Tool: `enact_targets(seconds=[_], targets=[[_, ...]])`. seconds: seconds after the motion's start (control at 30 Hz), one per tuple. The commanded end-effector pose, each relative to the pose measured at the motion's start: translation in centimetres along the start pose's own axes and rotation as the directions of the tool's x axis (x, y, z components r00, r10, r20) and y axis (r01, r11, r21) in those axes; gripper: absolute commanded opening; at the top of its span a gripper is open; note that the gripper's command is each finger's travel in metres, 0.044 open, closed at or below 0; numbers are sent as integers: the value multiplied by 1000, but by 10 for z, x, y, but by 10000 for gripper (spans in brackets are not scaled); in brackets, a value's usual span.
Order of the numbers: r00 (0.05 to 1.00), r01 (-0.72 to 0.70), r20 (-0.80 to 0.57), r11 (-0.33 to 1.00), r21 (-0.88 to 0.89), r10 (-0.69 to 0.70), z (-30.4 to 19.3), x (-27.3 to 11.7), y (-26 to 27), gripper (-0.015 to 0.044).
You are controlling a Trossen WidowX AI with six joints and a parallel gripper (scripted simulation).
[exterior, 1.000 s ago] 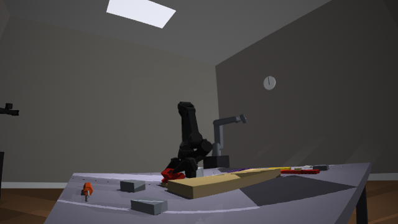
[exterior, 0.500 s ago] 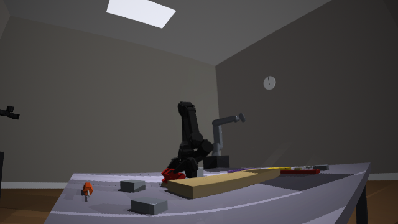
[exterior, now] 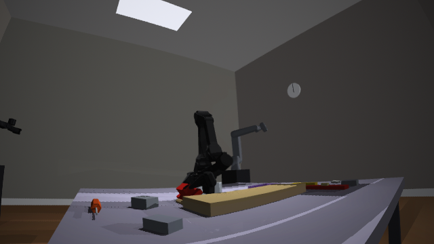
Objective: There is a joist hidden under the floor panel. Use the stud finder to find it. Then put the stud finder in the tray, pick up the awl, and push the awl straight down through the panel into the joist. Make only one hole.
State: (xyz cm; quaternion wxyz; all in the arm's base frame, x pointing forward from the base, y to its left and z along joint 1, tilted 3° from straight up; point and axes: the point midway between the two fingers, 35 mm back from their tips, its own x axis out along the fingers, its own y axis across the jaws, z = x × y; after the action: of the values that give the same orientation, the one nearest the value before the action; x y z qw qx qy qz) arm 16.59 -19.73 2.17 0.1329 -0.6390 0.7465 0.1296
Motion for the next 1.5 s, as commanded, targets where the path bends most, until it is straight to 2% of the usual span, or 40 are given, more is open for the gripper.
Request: enact_targets(seconds=[0.0, 1.47], targets=[[1000, 7, 18, 1000, -4, -7, 5, -2, -1, 378], [1000, 5, 13, 1000, -3, -5, 6, -5, -1, 378]])
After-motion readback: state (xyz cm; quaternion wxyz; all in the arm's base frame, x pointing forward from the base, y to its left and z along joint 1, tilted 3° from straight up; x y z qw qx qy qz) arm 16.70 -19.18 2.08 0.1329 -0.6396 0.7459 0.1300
